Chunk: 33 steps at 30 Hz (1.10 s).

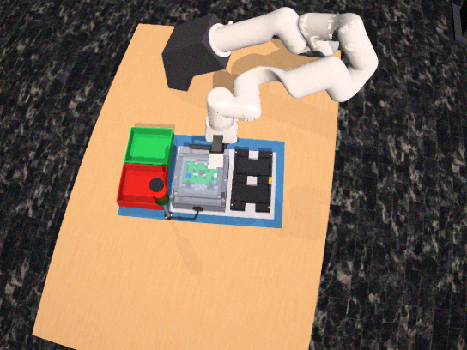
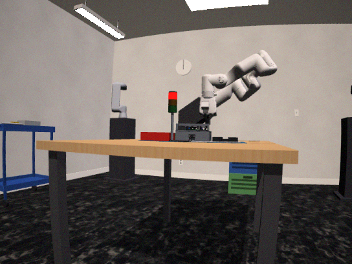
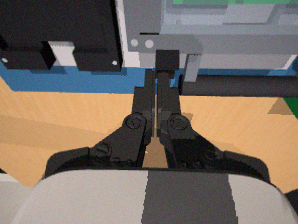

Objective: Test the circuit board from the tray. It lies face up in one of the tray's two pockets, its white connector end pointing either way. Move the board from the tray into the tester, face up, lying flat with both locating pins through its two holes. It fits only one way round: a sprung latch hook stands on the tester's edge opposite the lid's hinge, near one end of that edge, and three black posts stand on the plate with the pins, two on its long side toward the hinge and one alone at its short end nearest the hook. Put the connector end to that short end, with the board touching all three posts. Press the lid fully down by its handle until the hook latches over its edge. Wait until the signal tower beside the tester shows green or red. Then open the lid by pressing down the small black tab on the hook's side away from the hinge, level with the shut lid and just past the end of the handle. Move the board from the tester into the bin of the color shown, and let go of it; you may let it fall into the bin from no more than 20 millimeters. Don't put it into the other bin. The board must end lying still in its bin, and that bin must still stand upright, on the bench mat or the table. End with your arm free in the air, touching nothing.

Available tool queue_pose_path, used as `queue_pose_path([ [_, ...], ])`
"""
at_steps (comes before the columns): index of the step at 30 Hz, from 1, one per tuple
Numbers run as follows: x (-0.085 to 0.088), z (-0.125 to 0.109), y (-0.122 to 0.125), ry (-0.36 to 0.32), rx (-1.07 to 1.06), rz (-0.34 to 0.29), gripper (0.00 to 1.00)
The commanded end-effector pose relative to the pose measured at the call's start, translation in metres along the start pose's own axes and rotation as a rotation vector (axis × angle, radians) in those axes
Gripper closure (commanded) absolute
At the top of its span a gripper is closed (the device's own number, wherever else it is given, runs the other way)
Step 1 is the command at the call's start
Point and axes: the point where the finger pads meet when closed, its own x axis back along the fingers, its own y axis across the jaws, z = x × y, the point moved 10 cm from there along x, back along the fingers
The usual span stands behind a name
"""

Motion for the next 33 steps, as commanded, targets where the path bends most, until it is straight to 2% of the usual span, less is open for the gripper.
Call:
queue_pose_path([
  [1, 0.0005, 0.0006, 0.0001, 0.002, 0.001, -0.001, 1.00],
  [29, -0.0019, 0.0006, 0.0001, 0.002, 0.001, -0.001, 1.00],
  [33, 0.0026, 0.0006, 0.0001, 0.002, 0.001, -0.001, 1.00],
])
